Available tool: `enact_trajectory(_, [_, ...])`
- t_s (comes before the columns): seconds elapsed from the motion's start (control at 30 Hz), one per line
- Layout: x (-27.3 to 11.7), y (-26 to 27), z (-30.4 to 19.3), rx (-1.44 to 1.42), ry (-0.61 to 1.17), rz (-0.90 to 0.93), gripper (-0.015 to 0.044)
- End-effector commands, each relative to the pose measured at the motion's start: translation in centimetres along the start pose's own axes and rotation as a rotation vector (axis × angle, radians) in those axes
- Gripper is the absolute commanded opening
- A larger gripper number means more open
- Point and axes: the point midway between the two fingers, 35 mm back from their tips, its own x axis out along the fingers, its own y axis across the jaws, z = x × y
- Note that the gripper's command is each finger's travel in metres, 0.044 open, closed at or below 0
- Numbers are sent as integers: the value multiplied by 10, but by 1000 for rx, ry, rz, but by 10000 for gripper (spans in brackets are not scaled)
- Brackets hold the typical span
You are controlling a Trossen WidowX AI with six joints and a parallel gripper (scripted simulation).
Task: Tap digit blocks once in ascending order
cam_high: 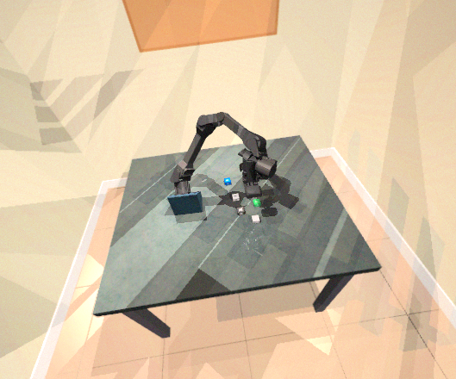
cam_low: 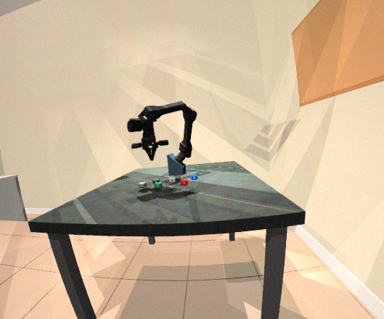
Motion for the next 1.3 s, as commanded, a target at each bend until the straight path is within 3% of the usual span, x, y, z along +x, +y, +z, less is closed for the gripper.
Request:
enact_trajectory(0.0, [-3, 43, -23, -3, -10, -4, 20])
enact_trajectory(0.17, [6, 88, -60, -1, -8, -1, 20])
enact_trajectory(0.37, [10, 93, -65, -1, -8, -1, 20])
enact_trajectory(0.57, [86, 93, -64, -2, -9, 1, 20])
enact_trajectory(1.27, [113, 94, -64, -2, -9, 2, 20])
